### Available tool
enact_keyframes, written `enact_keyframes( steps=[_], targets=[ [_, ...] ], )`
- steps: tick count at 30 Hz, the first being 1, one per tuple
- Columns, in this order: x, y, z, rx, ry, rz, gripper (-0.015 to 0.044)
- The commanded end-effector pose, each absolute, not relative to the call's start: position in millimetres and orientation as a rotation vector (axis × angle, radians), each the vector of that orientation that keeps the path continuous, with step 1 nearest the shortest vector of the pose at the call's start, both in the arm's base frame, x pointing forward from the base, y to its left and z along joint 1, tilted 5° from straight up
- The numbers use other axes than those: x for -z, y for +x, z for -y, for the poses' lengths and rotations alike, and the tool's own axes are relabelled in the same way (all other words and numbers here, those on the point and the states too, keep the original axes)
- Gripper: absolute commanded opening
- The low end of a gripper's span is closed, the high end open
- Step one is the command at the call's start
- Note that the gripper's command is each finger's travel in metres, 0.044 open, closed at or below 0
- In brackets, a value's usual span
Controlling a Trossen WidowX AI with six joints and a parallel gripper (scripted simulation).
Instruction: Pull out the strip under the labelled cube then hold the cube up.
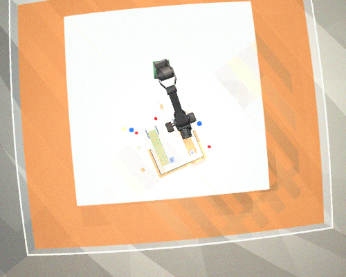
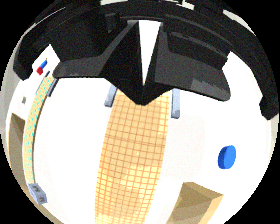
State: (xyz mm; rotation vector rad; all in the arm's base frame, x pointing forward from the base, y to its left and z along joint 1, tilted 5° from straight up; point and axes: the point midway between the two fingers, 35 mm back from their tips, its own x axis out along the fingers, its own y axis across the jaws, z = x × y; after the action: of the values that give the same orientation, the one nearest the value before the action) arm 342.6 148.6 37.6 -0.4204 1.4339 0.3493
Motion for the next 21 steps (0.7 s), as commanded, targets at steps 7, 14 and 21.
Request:
enact_keyframes(
  steps=[7,14,21],
  targets=[
    [-34.3,343.6,-149.2,-0.355,-0.422,-1.434,0.0],
    [-33.7,340.8,-147.5,-0.355,-0.422,-1.434,0.0],
    [-32.5,331.2,-142.0,-0.355,-0.422,-1.435,0.0]
  ],
)
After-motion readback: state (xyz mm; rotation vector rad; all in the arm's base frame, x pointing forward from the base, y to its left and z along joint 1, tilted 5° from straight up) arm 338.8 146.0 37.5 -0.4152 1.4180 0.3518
